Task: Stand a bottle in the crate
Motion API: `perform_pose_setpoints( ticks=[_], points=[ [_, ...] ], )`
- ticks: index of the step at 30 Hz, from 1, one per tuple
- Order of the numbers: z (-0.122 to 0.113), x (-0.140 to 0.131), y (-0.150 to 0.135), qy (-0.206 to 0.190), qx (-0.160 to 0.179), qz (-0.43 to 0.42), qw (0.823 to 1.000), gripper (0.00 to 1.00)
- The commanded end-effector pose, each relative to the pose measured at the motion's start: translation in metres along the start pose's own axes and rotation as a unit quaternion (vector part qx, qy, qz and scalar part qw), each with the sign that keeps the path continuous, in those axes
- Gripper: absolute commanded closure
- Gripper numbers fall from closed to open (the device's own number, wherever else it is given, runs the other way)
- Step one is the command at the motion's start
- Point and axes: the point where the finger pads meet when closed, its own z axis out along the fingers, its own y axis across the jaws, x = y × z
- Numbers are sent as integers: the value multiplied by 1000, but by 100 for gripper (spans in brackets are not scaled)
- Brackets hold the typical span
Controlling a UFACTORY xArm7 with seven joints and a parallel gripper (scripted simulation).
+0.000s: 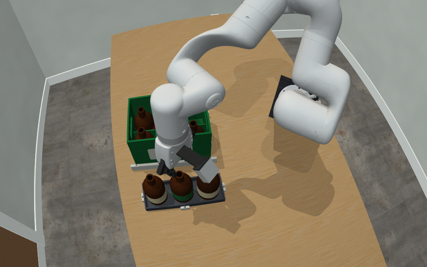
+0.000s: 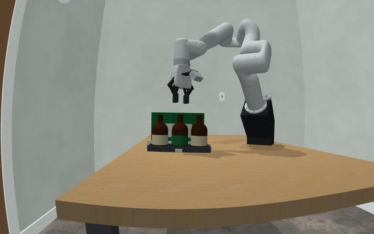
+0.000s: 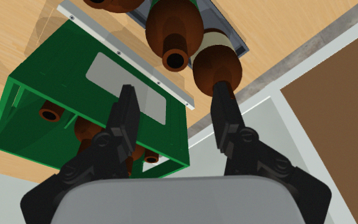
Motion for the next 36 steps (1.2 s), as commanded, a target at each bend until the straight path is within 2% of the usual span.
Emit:
perform_pose_setpoints(
  ticks=[1,22,36],
  points=[
    [4,-1,1,-1,-1,0,1000,35],
    [29,-1,1,-1,-1,0,1000,35],
    [34,-1,1,-1,-1,0,1000,35]
  ],
)
